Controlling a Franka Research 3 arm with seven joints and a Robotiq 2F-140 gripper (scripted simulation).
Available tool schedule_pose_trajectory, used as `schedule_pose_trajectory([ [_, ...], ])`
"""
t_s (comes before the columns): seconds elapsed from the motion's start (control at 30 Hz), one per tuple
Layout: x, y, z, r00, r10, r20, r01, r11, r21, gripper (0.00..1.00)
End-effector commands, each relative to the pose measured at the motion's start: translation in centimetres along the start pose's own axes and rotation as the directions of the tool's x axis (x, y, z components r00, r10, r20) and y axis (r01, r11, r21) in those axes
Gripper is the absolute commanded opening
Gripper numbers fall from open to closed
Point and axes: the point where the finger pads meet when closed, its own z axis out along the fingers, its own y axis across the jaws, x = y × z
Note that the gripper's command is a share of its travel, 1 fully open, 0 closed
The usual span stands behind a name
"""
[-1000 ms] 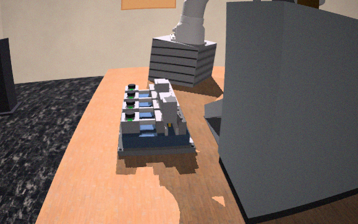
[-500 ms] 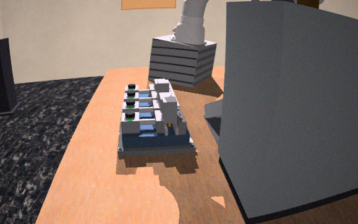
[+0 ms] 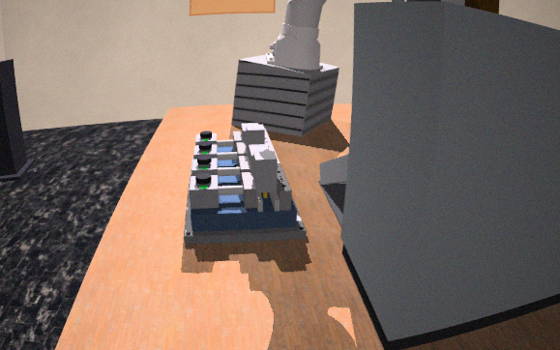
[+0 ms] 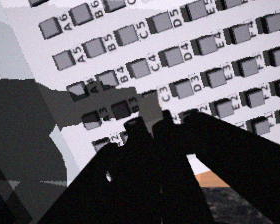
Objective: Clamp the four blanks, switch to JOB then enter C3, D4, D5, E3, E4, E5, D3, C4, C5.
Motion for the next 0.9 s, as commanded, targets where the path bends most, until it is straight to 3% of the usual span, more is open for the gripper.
schedule_pose_trajectory([
  [0.0,0.0,-0.1,-0.1,1.0,0.03,0.0,-0.03,1.0,0.009,0.0],
  [0.5,0.0,-0.2,1.9,1.0,0.03,0.0,-0.03,1.0,0.009,0.0],
  [0.87,0.0,-0.2,2.1,1.0,0.03,0.0,-0.03,1.0,0.009,0.0],
])
